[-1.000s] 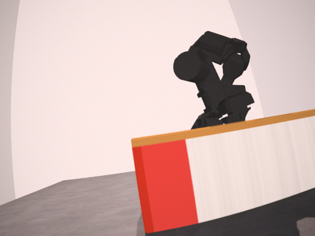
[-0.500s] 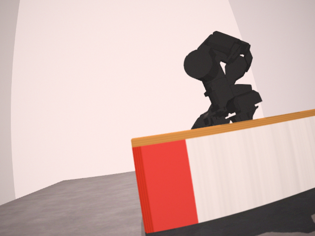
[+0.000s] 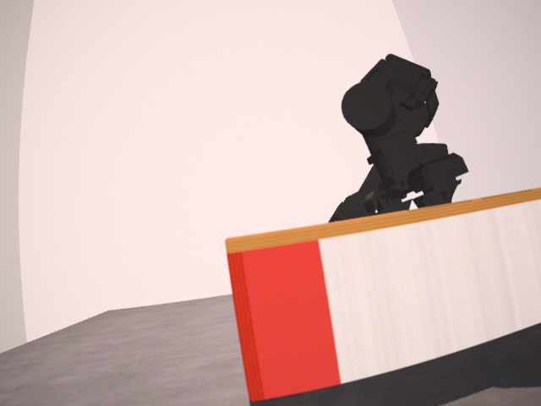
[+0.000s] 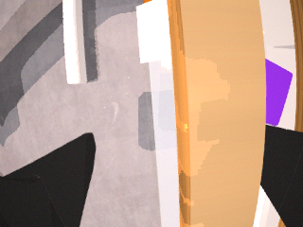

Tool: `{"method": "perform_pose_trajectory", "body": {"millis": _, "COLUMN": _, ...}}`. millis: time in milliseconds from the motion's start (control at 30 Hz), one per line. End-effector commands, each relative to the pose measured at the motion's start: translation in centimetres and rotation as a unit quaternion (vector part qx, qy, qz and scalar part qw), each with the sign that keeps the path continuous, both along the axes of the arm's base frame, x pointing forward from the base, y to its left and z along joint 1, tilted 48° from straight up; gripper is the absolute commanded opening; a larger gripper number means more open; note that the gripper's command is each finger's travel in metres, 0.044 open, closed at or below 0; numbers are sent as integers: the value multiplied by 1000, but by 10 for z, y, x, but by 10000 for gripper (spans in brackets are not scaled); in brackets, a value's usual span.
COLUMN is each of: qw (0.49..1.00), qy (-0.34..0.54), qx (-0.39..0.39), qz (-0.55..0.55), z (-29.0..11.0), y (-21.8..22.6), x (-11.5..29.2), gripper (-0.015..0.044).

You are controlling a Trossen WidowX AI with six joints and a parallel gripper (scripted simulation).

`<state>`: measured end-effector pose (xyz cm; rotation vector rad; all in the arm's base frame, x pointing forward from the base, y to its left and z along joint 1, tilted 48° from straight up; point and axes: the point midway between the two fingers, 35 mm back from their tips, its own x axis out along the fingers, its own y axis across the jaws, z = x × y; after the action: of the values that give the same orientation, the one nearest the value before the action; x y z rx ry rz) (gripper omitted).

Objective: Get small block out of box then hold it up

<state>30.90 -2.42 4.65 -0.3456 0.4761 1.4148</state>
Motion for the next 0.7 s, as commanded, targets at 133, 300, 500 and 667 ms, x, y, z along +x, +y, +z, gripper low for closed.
{"method": "perform_pose_trajectory", "body": {"millis": 133, "qw": 1000, "qy": 0, "qx": 1, "qz": 1, "z": 11, "y": 12, "x": 2, "gripper": 400}}
{"method": "perform_pose_trajectory", "body": {"millis": 300, "qw": 1000, "qy": 0, "qx": 1, "qz": 1, "z": 18, "y": 17, "x": 3, "gripper": 400}}
{"method": "perform_pose_trajectory", "body": {"millis": 500, "qw": 1000, "qy": 0, "qx": 2, "qz": 1, "z": 25, "y": 24, "x": 5, "gripper": 400}}
{"method": "perform_pose_trajectory", "body": {"millis": 667, "qw": 1000, "qy": 0, "qx": 2, "qz": 1, "z": 31, "y": 30, "x": 6, "gripper": 400}}
